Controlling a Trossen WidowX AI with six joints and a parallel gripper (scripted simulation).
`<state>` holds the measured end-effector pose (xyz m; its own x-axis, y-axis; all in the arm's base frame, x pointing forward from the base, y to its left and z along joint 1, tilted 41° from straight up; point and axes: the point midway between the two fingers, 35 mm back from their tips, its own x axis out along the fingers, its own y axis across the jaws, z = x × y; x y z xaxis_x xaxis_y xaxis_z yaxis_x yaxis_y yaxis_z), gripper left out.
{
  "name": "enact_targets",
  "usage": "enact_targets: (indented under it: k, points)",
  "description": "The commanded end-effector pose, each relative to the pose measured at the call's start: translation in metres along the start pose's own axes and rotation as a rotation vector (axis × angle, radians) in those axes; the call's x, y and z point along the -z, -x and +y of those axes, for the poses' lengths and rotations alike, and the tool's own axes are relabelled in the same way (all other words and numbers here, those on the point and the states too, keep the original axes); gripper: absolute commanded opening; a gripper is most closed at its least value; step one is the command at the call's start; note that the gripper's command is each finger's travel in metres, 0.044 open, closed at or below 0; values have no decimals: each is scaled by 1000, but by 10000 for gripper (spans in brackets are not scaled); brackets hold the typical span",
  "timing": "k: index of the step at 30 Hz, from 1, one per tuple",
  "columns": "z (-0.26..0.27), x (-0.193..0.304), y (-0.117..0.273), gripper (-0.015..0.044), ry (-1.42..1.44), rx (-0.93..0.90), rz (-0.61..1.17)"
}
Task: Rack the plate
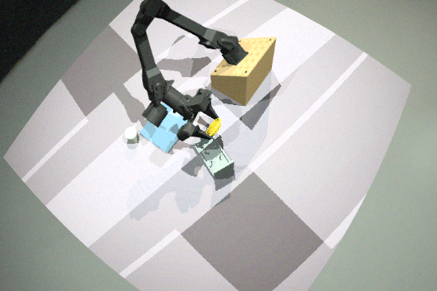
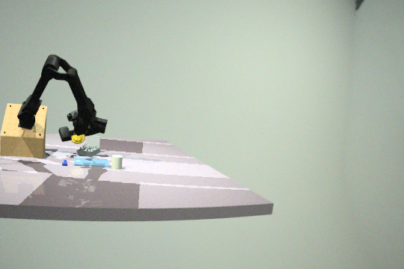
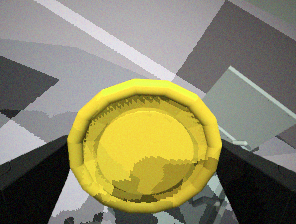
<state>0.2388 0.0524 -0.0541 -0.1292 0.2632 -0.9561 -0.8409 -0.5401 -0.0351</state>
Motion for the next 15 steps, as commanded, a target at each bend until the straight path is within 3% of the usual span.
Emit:
enact_targets:
  k: [1, 15]
  points:
    - [0, 4, -1, 0, -34, 73, -51]
    - [1, 22, 4, 0, -148, 355, -184]
